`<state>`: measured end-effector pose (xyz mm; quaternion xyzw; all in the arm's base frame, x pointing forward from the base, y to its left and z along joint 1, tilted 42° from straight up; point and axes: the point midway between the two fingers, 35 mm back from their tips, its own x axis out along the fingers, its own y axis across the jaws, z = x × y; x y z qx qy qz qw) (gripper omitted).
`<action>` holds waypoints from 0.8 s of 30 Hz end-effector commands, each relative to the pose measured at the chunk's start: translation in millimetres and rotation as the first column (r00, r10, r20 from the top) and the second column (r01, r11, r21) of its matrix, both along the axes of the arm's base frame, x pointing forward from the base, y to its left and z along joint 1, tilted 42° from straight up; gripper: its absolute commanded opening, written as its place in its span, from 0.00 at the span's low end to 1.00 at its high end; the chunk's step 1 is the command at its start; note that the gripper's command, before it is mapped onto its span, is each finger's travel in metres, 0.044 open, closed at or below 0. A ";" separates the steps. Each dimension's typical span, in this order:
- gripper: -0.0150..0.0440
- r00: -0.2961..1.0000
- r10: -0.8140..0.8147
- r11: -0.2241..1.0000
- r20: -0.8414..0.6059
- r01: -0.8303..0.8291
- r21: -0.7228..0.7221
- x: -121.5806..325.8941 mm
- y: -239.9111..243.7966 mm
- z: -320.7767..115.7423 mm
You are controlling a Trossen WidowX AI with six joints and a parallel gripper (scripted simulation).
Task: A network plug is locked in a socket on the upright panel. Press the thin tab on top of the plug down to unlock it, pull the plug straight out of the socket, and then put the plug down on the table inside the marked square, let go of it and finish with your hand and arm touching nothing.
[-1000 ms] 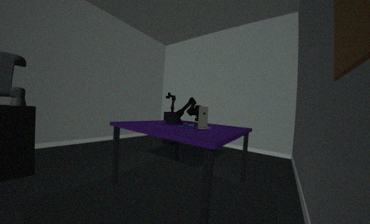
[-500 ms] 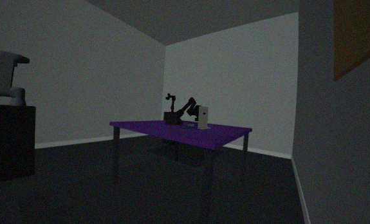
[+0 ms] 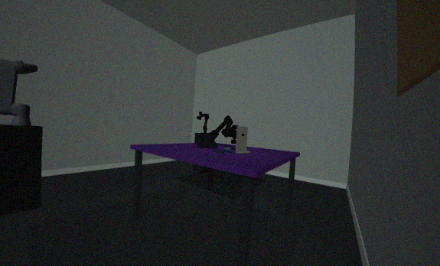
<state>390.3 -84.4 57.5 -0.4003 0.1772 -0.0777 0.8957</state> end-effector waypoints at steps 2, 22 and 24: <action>0.25 1.000 0.000 1.000 0.000 0.000 0.003 -4.2 0.5 0.1; 0.25 1.000 0.000 1.000 0.000 0.000 0.003 -16.1 0.8 0.3; 0.25 1.000 0.000 1.000 0.000 0.000 0.003 -17.3 0.9 0.3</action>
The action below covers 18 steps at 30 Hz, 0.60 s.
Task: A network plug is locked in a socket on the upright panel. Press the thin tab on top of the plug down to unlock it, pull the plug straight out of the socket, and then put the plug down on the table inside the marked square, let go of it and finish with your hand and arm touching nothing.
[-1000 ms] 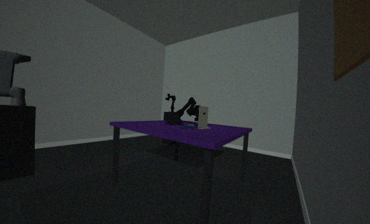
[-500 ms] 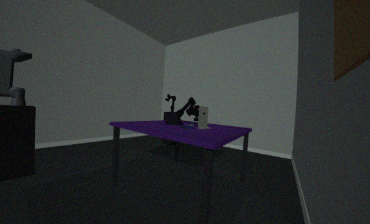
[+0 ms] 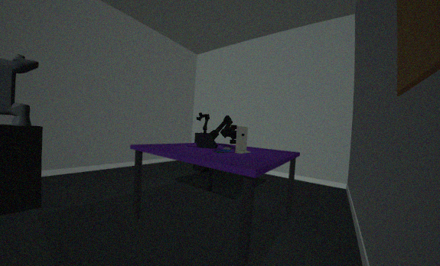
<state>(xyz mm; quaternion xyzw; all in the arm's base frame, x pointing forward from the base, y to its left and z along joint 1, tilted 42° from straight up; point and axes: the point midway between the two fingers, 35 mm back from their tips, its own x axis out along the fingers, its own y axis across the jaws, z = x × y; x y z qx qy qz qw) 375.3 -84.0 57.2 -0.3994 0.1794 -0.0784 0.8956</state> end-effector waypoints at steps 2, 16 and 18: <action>0.25 1.000 0.003 1.000 0.003 -0.003 0.001 -3.5 0.5 0.6; 0.25 1.000 0.003 1.000 0.003 -0.003 0.001 -11.9 0.5 0.6; 0.25 1.000 0.003 1.000 0.002 -0.003 0.001 -13.1 0.6 0.6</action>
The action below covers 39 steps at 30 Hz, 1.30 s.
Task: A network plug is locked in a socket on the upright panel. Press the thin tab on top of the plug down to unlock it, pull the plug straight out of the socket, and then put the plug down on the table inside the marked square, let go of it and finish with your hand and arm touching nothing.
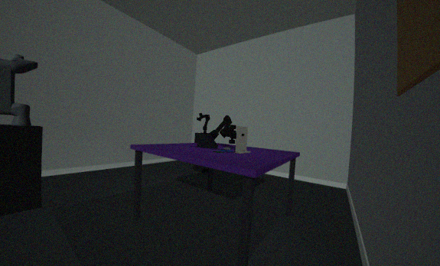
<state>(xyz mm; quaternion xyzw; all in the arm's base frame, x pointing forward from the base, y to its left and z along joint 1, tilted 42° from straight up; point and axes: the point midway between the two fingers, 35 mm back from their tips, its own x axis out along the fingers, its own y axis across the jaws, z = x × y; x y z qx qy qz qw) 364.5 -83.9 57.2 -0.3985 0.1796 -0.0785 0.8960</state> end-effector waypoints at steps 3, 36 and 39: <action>0.25 1.000 0.004 1.000 0.002 -0.004 0.000 -4.2 0.5 0.6; 0.25 1.000 0.004 1.000 0.001 -0.004 -0.001 -23.9 0.7 0.6; 0.25 1.000 0.004 1.000 0.001 -0.004 -0.001 -25.7 0.7 0.6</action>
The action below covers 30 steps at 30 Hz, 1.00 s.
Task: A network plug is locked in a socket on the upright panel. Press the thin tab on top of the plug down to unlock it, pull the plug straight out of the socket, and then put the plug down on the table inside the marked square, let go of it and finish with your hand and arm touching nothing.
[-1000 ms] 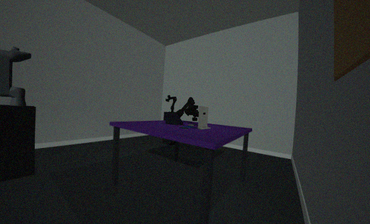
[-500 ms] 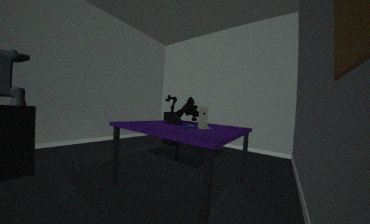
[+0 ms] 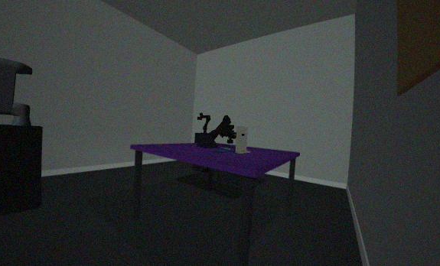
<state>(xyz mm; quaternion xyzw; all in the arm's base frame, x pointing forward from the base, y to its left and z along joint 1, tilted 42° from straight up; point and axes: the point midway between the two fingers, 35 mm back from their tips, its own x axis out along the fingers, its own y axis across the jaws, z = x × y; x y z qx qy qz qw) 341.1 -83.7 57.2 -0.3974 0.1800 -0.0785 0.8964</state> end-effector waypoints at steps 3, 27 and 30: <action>0.25 1.000 0.004 1.000 0.002 -0.004 -0.003 -4.2 0.5 0.6; 0.25 1.000 0.002 1.000 -0.001 -0.002 -0.002 -12.3 -18.9 25.7; 0.25 1.000 0.002 1.000 -0.001 -0.002 -0.003 -14.3 -21.9 30.1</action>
